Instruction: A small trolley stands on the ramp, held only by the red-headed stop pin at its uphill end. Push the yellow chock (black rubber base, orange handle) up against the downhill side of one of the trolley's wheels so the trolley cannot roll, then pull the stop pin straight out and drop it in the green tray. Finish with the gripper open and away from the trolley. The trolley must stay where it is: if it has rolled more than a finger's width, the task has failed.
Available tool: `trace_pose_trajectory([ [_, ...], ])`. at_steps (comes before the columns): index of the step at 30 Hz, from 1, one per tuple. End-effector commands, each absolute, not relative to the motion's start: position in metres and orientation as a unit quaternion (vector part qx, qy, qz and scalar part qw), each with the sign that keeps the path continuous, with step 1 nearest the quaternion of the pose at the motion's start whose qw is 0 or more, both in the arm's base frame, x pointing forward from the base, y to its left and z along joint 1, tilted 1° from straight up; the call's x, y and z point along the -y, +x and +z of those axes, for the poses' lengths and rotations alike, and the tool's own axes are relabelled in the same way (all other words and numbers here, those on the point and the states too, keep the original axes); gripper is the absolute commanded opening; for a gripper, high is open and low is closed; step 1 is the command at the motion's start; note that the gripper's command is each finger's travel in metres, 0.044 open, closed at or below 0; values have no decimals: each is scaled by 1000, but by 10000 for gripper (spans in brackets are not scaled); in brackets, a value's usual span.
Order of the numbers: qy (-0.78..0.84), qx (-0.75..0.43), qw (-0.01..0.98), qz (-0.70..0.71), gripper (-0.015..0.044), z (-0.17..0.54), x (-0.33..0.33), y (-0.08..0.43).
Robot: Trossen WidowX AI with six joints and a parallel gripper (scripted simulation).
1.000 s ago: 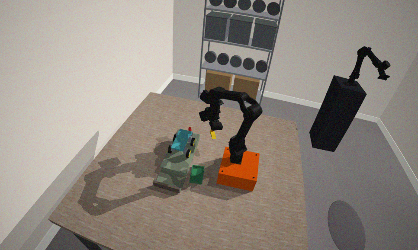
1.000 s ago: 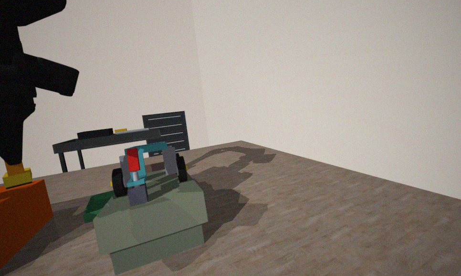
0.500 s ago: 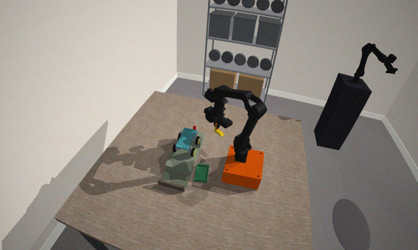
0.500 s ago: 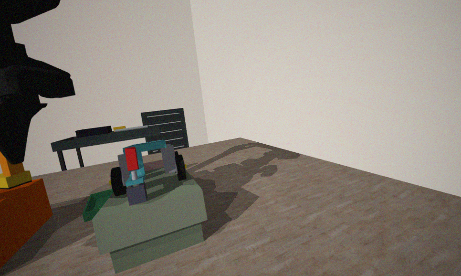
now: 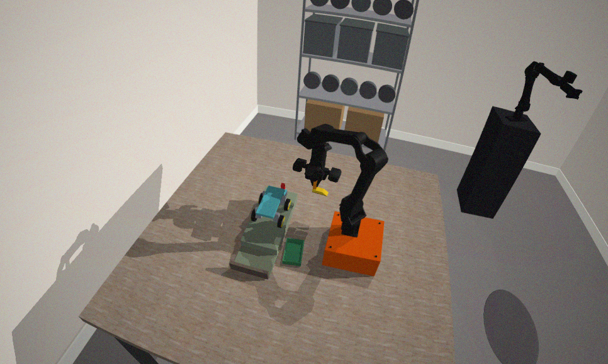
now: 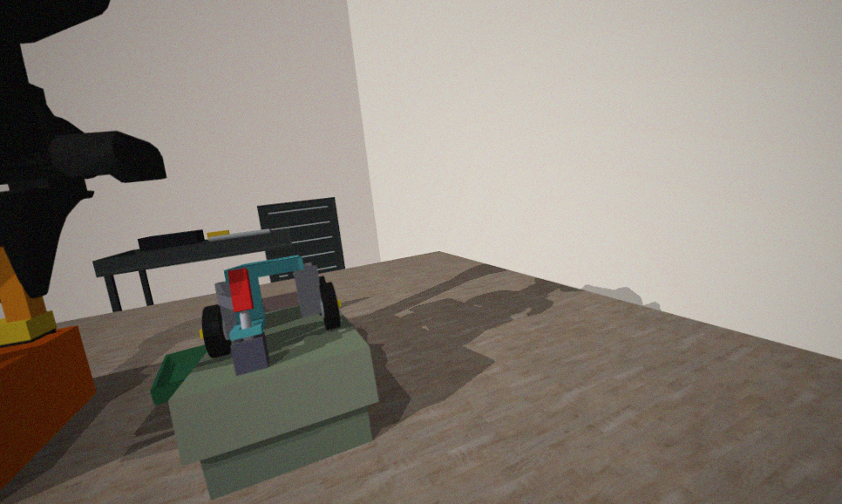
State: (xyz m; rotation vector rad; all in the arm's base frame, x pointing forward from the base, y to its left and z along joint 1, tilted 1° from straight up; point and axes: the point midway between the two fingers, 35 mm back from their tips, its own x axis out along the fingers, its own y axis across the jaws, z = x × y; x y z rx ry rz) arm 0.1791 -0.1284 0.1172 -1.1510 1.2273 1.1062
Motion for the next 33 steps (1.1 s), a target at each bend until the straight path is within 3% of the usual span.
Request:
trace_pose_trajectory([
  [1,-506,-491,512,491,0,117,128,179],
  [33,-506,-487,514,493,0,112,42,206],
])
